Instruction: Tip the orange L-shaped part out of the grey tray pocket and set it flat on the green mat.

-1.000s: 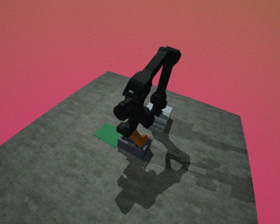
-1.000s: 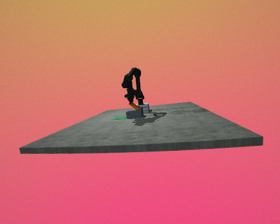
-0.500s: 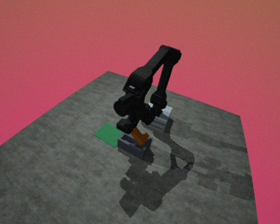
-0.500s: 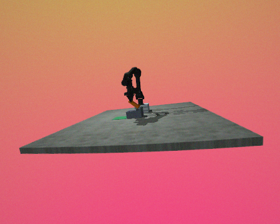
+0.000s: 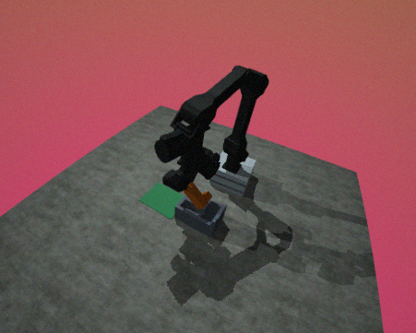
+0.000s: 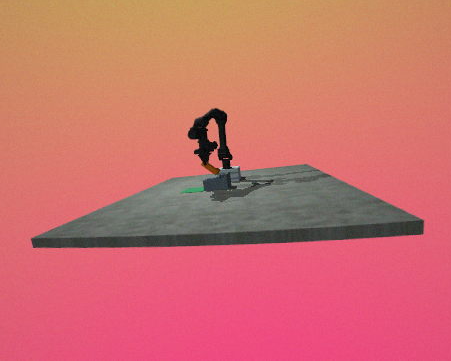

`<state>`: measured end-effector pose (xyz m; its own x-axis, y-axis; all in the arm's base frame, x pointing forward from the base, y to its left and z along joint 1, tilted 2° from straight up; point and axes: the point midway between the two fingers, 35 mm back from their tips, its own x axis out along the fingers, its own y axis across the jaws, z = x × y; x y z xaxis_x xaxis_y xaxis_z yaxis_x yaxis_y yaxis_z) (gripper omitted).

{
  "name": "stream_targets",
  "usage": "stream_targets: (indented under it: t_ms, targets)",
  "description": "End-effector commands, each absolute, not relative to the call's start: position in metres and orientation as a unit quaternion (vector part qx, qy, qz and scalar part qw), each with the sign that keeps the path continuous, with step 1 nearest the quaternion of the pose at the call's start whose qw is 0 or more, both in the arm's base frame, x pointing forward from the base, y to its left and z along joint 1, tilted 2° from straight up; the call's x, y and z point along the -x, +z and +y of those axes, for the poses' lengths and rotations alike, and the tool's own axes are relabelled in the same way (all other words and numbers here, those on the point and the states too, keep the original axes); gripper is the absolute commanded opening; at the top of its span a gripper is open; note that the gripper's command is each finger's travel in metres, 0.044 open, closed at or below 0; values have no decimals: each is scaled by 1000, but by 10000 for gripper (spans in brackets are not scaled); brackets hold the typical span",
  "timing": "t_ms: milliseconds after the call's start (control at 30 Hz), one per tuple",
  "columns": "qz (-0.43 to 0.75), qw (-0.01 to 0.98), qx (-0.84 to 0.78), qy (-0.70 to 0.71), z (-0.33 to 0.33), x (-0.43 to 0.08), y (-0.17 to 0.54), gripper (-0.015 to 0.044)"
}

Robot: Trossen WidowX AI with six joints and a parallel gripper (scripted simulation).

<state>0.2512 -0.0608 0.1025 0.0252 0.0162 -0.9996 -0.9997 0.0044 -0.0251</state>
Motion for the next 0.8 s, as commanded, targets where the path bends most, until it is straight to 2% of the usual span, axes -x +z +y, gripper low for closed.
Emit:
stream_targets:
  t_ms: [0,767]
  targets:
    - [489,511,501,499,-76,-250,101,0]
    - [492,508,503,497,-177,-240,100,0]
